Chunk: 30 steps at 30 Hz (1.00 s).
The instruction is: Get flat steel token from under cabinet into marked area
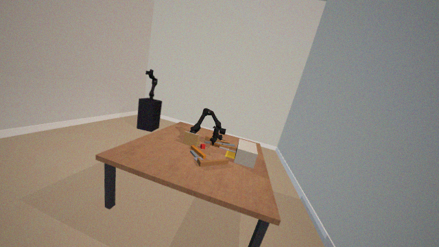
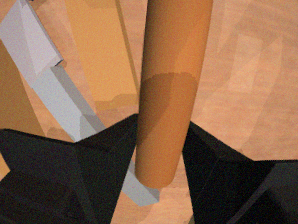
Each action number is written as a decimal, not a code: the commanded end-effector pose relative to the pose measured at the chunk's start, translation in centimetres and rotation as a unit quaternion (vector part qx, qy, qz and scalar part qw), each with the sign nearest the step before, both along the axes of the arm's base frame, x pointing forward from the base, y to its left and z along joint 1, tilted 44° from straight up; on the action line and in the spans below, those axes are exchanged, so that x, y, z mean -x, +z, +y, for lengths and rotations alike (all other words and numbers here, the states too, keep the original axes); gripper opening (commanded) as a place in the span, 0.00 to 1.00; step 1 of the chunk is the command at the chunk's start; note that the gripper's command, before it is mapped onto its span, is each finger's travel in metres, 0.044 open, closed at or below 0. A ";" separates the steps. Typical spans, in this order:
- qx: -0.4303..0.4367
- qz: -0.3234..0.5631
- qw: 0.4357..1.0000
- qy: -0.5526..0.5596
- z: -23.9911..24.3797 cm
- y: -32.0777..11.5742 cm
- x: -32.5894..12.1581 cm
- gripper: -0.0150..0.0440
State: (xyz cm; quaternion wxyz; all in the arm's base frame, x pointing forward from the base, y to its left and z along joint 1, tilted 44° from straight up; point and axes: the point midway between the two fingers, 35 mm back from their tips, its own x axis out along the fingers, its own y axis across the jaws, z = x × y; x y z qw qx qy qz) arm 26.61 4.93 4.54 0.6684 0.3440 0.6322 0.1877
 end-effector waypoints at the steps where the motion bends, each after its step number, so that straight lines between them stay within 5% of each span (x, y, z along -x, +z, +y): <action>1: -0.001 0.001 1.000 -0.002 -0.1 0.1 -0.6 0.25; 30: -0.001 0.002 1.000 -0.004 -0.9 0.0 -3.9 0.25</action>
